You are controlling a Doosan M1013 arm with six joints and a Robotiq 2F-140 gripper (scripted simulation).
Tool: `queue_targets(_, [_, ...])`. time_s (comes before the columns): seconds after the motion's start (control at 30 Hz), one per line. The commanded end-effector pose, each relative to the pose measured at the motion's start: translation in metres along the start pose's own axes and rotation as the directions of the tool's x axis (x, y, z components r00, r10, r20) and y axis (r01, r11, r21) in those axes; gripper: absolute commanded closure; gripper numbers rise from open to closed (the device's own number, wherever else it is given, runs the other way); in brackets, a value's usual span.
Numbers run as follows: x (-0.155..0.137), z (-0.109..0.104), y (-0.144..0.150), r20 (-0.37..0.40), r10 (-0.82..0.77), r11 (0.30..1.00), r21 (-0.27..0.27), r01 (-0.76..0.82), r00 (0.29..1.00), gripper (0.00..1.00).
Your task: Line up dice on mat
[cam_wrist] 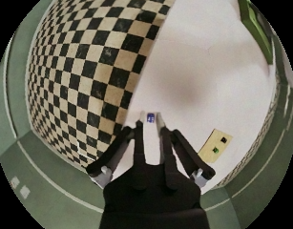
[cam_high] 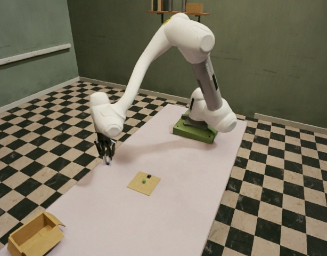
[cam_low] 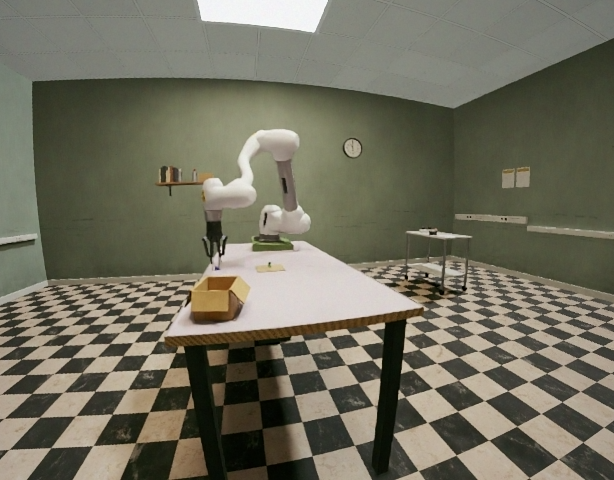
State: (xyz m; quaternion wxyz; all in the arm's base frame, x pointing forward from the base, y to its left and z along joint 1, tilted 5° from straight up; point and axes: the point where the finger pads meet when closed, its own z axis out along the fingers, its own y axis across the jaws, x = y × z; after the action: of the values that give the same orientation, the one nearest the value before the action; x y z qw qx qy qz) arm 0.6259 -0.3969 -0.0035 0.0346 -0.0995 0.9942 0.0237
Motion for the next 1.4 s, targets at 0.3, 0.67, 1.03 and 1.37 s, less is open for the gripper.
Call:
queue_targets(0.3, [-0.0005,-0.0009,-0.0003,0.001,0.0,1.0,0.001,0.0,1.0,0.73])
queue_targets(0.67, [-0.0005,-0.0009,-0.0003,0.001,0.0,1.0,0.001,0.0,1.0,0.84])
queue_targets(1.03, [-0.0005,-0.0009,-0.0003,0.001,0.0,1.0,0.001,0.0,1.0,0.84])
queue_targets(1.37, [-0.0005,-0.0009,-0.0003,0.001,0.0,1.0,0.001,0.0,1.0,0.84])
